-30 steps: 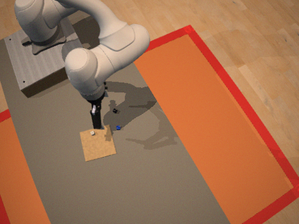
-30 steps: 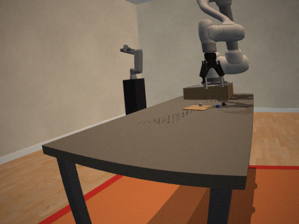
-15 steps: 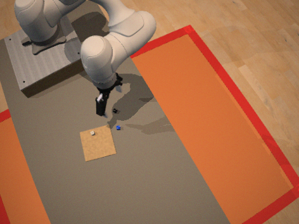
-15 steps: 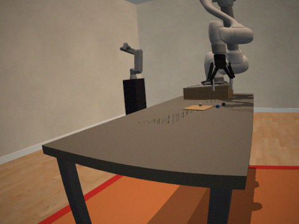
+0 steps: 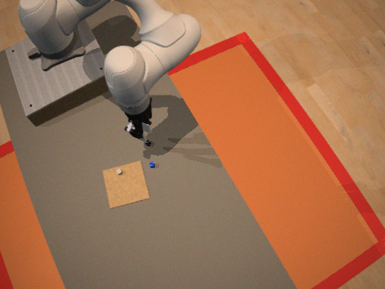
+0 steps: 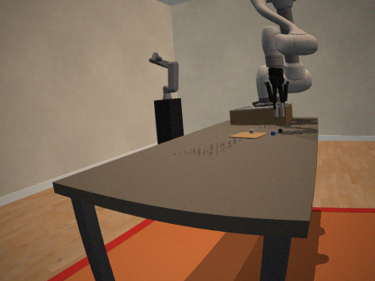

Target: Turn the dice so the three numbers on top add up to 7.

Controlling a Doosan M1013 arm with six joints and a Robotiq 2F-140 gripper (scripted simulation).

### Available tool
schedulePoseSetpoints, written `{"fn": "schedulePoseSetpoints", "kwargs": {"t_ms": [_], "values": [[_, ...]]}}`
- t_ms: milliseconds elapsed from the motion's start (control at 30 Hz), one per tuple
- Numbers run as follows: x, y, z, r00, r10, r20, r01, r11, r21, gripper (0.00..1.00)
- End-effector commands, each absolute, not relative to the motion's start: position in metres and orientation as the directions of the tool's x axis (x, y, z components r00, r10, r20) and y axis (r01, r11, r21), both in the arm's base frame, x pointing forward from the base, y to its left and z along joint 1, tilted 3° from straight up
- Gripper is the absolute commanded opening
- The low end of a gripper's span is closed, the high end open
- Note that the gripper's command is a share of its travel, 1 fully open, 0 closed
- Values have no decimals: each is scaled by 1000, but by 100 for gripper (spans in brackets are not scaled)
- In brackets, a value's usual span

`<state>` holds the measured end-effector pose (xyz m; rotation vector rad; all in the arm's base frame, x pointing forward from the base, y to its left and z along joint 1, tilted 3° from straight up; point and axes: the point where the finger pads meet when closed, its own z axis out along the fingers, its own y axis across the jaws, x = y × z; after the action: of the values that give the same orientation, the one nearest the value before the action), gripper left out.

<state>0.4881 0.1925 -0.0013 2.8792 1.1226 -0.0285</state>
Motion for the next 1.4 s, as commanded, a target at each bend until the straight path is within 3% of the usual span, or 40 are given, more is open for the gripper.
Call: {"fn": "schedulePoseSetpoints", "kwargs": {"t_ms": [0,1367], "values": [[488,193,-1,736,676,-36,677,-735,41,19],[488,192,-18,737,675,-36,676,-736,41,19]]}}
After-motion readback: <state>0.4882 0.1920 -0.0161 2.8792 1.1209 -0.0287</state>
